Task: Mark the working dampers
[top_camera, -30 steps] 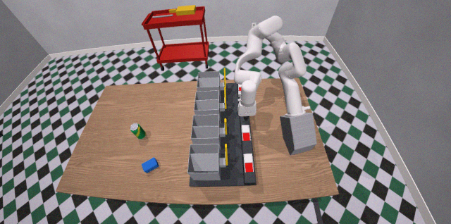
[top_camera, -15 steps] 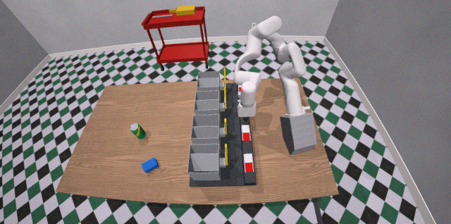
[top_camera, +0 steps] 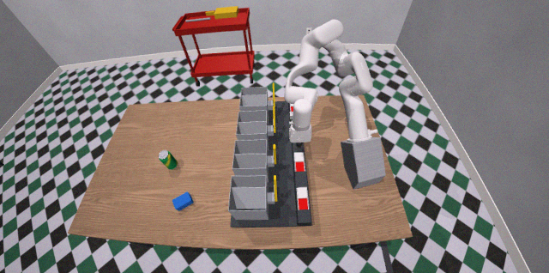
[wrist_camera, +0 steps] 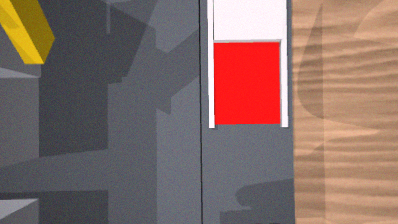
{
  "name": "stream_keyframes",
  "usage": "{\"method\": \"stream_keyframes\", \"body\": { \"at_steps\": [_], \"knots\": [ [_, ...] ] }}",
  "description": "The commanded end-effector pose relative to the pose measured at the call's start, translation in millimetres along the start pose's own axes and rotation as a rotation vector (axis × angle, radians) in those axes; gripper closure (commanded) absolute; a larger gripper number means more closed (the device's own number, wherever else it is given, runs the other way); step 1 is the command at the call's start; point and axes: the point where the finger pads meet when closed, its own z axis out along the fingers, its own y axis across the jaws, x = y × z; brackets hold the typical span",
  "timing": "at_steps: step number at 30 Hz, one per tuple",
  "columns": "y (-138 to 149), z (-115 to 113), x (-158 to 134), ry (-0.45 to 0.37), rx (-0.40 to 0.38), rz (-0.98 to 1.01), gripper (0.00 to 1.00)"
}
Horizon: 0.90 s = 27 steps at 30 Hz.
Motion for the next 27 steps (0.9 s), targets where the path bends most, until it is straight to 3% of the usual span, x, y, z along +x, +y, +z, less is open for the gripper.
{"method": "stream_keyframes", "body": {
  "at_steps": [1,27],
  "knots": [
    [-0.9,-0.9,-0.4,-0.002,0.002,0.001,1.00],
    [-1.0,7.0,-0.5,-0.002,0.002,0.001,1.00]
  ]
}}
